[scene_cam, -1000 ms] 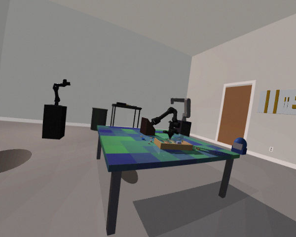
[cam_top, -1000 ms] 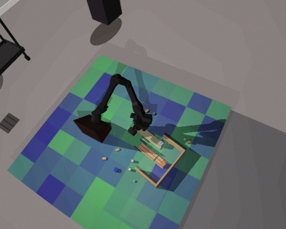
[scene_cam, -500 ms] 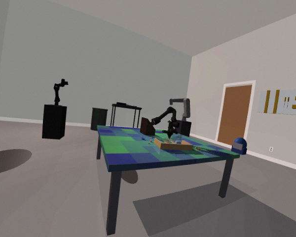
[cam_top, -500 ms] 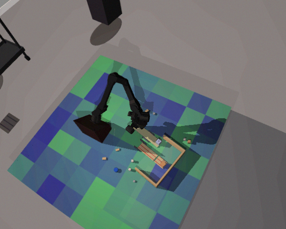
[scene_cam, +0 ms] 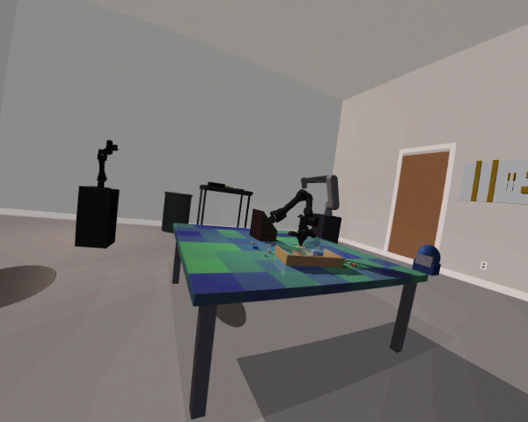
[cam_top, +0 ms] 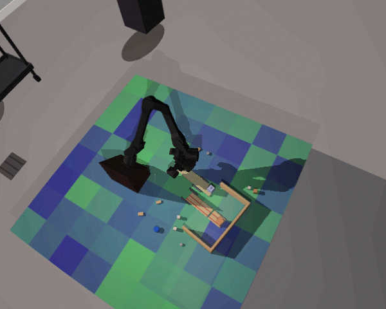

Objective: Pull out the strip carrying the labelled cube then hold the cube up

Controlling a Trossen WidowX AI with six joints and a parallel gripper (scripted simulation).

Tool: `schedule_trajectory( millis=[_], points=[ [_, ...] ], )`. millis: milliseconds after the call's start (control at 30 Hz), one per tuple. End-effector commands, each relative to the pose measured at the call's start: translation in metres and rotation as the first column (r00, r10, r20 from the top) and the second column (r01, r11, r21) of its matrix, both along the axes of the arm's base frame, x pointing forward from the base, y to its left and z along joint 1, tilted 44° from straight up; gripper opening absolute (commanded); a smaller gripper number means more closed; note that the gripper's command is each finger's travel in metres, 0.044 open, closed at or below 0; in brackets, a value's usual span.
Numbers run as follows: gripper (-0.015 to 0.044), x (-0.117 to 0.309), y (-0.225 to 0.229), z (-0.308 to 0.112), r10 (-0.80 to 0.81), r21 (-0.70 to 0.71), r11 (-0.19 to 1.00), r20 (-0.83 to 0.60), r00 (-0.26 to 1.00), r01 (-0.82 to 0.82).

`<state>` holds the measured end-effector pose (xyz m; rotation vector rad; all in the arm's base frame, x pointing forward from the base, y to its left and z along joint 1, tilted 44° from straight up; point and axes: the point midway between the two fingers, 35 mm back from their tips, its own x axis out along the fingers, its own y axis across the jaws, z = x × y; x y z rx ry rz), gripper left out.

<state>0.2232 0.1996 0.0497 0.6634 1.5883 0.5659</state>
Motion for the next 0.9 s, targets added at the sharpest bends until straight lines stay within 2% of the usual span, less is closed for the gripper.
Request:
schedule_trajectory(
  millis=[0,700,867],
  points=[
    [0.0,-0.013,0.001,-0.003,0.012,-0.005,1.0,-0.022,1.0,-0.012],
    [0.0,-0.03,0.001,-0.001,0.012,-0.005,1.0,-0.023,1.0,-0.012],
    [0.0,-0.017,-0.027,0.03,0.012,-0.007,1.0,-0.021,1.0,-0.012]
  ],
)
